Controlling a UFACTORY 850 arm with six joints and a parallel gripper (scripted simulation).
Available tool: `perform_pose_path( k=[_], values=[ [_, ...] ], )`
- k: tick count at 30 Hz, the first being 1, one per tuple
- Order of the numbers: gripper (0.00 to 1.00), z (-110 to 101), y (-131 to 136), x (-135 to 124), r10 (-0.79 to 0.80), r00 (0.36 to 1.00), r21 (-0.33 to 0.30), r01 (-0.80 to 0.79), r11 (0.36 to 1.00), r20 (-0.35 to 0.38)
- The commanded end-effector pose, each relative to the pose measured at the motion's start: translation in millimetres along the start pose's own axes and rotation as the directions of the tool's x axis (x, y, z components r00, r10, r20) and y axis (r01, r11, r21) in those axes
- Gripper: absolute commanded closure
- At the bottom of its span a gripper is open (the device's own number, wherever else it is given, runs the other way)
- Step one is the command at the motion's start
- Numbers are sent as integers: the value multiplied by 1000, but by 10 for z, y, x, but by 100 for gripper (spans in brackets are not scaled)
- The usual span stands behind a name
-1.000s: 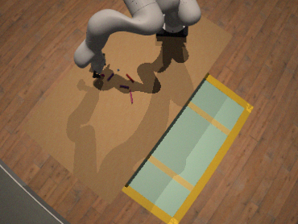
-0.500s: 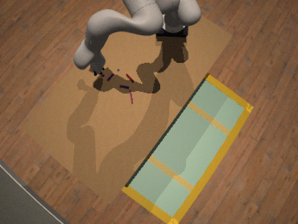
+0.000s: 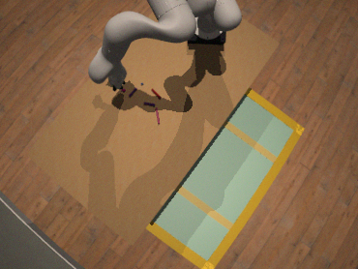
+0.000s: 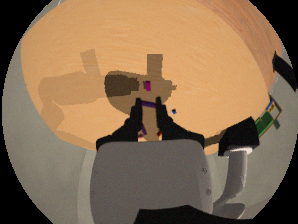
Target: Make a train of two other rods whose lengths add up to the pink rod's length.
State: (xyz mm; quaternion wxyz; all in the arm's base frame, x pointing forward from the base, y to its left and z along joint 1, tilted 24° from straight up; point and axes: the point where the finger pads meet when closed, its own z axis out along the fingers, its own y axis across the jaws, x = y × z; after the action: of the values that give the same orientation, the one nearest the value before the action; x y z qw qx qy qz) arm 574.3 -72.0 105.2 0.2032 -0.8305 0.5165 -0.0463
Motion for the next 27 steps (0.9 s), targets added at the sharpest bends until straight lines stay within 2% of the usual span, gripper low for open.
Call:
perform_pose_path(
  k=[1, 27],
  values=[
    [76, -6, -7, 5, 0, 1000, 1, 0, 1000, -1],
    [76, 76, -6, 5, 0, 1000, 2, 0, 1000, -1]
  ],
)
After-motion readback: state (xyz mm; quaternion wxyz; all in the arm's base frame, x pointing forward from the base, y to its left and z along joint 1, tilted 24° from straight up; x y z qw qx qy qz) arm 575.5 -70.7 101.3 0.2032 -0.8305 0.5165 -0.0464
